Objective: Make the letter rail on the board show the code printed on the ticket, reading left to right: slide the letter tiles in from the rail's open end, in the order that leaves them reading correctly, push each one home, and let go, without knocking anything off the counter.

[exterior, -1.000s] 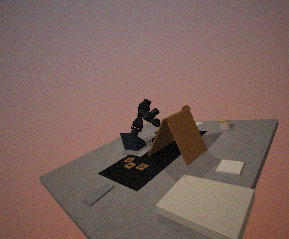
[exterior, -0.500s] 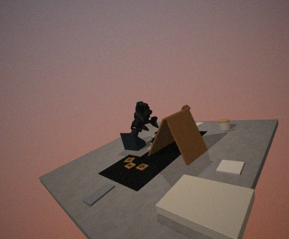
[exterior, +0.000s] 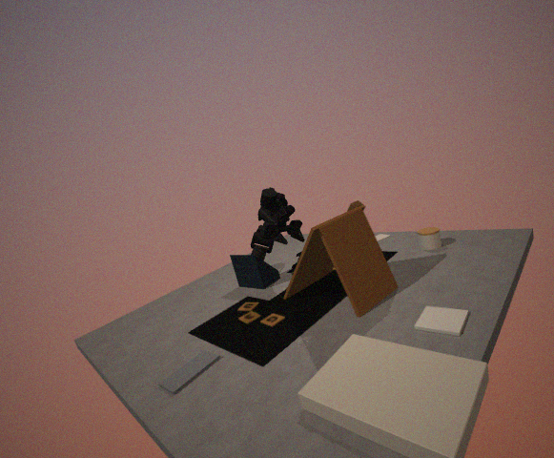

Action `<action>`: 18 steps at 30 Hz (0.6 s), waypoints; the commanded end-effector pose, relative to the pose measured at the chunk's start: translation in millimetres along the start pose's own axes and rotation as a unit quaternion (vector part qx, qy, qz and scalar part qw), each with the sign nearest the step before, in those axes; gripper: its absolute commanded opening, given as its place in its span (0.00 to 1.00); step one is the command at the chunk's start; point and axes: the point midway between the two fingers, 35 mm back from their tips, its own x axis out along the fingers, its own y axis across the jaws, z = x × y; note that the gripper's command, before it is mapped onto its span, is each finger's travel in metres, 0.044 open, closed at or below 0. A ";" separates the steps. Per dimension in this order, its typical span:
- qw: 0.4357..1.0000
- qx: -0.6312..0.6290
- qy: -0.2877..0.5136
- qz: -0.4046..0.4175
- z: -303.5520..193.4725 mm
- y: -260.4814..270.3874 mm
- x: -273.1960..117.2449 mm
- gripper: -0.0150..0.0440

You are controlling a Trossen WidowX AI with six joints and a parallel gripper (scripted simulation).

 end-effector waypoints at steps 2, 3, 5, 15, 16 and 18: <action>0.983 -0.175 0.034 0.034 41.7 -0.4 -12.7 1.00; 0.977 -0.206 0.039 0.041 48.8 -0.7 -14.9 1.00; 0.961 -0.267 0.045 0.057 62.8 -1.5 -19.2 1.00; 0.858 -0.495 0.039 0.131 118.5 -7.1 -36.4 1.00; 0.850 -0.508 0.037 0.137 122.3 -7.7 -37.6 1.00; 0.833 -0.533 0.032 0.147 129.9 -8.8 -39.9 1.00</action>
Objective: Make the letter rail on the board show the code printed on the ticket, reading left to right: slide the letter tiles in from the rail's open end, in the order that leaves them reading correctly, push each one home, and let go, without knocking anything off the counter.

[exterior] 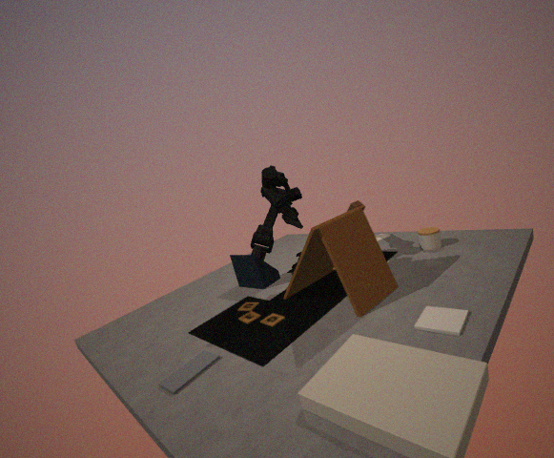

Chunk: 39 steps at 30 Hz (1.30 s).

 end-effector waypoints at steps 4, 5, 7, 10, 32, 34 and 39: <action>0.941 -0.324 -0.037 0.085 51.9 -45.7 -31.8 1.00; 0.936 -0.338 -0.041 0.089 54.5 -48.2 -33.5 1.00; 0.924 -0.370 -0.046 0.090 56.3 -49.9 -34.7 1.00; 0.922 -0.372 -0.046 0.090 56.5 -50.2 -34.9 1.00; 0.922 -0.372 -0.046 0.090 56.5 -50.2 -34.9 1.00; 0.922 -0.372 -0.046 0.090 56.5 -50.2 -34.9 1.00; 0.924 -0.375 -0.061 0.041 34.0 -42.1 -46.4 1.00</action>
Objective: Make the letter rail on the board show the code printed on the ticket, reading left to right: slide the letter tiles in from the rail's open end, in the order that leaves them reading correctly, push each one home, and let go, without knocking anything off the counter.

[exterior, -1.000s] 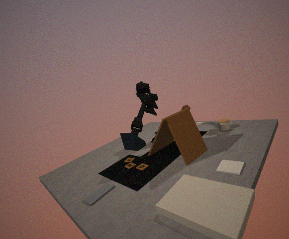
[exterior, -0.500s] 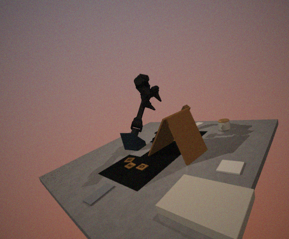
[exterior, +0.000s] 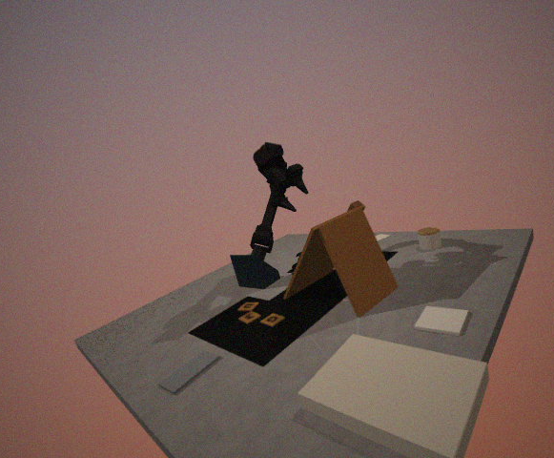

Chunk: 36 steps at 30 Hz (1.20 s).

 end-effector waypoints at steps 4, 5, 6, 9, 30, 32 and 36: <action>0.995 -0.011 0.014 -0.096 -14.1 44.8 -15.5 1.00; 0.994 -0.013 0.016 -0.108 -15.6 50.9 -16.2 1.00; 0.993 -0.014 0.018 -0.115 -16.4 54.5 -16.5 1.00; 0.993 -0.015 0.019 -0.117 -16.7 55.7 -16.6 1.00; 0.984 0.172 0.018 -0.037 -65.0 45.7 7.0 0.83; 0.976 0.218 0.023 -0.016 -78.2 43.9 15.1 0.83; 0.953 0.301 0.035 0.024 -104.8 41.6 33.3 0.83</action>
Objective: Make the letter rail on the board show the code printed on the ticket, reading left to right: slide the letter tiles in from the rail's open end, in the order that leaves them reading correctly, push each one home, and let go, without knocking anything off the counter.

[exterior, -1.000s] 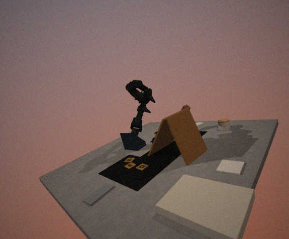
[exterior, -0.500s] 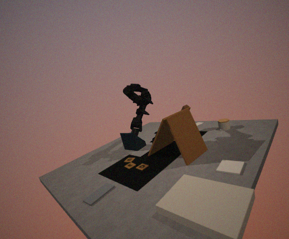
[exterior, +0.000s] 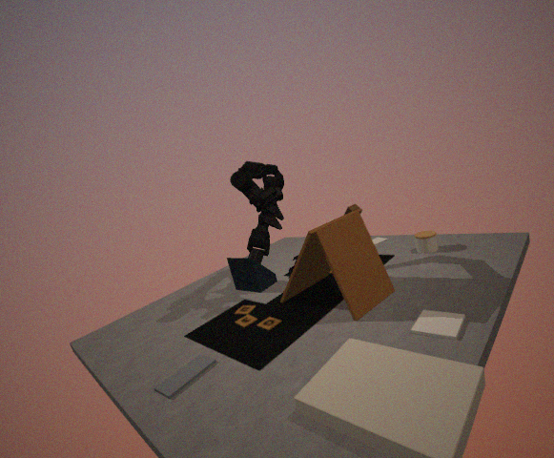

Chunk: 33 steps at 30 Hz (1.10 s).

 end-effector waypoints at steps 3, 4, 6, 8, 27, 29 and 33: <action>0.987 0.143 0.045 0.063 -39.8 -19.1 36.1 0.83; 0.983 0.164 0.053 0.071 -45.9 -21.3 41.9 0.83; 0.972 0.206 0.071 0.085 -59.0 -25.5 53.6 0.83; 0.956 0.257 0.096 0.101 -75.9 -29.5 67.8 0.83; 0.783 0.528 0.291 0.158 -207.6 -5.9 189.1 0.83; 0.783 0.527 0.291 0.159 -209.0 -1.8 187.2 0.83; 0.783 0.527 0.291 0.159 -209.0 -1.8 187.2 0.83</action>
